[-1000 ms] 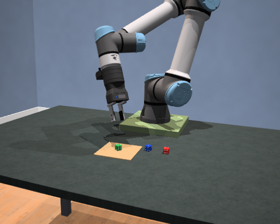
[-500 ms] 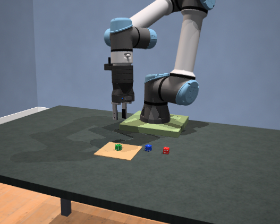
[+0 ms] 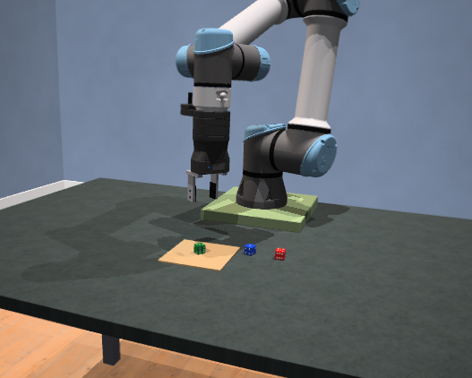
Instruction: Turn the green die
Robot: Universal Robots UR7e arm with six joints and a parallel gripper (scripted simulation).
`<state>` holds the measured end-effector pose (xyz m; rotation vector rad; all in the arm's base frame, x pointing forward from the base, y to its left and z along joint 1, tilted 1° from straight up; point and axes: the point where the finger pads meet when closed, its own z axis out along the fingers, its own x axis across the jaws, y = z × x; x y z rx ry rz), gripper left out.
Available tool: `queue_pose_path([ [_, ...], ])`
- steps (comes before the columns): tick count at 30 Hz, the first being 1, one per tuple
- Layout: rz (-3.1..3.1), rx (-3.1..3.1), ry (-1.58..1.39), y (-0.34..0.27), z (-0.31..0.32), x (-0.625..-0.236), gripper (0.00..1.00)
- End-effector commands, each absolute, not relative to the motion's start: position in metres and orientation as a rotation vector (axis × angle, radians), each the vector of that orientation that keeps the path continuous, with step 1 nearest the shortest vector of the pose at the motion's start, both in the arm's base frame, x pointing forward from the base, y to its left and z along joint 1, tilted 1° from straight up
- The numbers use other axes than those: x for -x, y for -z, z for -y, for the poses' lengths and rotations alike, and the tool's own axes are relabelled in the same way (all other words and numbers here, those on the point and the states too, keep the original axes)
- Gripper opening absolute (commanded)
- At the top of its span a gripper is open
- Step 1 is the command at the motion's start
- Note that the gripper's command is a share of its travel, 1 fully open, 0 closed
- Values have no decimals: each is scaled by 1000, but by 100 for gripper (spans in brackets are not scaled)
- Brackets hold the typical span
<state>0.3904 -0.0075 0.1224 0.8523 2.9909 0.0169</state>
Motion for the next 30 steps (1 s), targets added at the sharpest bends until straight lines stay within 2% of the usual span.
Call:
queue_pose_path([
  [1, -2990, -853, -12, -123, 8, -391, 100],
  [20, -3005, -858, -15, -132, 8, -391, 100],
  [30, -3005, -858, -15, -166, 8, -390, 100],
])
